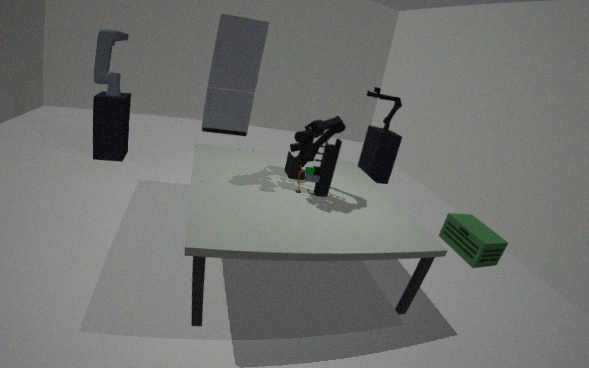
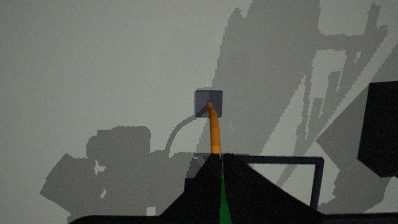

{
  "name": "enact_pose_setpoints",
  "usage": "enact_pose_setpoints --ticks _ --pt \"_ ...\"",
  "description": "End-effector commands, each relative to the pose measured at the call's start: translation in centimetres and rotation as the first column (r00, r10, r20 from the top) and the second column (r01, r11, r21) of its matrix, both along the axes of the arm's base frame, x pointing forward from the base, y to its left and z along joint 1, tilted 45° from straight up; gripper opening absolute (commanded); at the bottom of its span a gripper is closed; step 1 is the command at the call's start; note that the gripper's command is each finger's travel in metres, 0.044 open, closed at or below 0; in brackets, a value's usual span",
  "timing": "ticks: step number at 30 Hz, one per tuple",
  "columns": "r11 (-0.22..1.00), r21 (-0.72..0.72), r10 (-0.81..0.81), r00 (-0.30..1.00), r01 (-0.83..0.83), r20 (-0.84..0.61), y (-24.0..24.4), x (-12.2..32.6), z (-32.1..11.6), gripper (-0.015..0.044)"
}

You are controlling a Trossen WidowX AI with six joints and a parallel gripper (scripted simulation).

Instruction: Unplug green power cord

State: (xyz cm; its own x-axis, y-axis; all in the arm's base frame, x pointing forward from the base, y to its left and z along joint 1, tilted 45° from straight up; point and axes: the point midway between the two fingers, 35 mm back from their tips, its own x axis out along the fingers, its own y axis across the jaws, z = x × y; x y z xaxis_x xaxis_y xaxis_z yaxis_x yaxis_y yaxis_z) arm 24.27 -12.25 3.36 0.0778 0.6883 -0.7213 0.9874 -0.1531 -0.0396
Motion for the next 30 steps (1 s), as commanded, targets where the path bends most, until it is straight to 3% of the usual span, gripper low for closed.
enact_pose_setpoints --ticks 1,4,30 --pt "1.0 0.001 0.012 1.0 -0.012 0.001 0.4 0.1 0.1 0.0105" --pt "1.0 0.001 0.012 1.0 -0.012 0.001 0.4 0.1 0.1 0.016" --pt "1.0 0.006 0.003 1.0 -0.003 -0.003 1.0 0.3 1.8 0.016"
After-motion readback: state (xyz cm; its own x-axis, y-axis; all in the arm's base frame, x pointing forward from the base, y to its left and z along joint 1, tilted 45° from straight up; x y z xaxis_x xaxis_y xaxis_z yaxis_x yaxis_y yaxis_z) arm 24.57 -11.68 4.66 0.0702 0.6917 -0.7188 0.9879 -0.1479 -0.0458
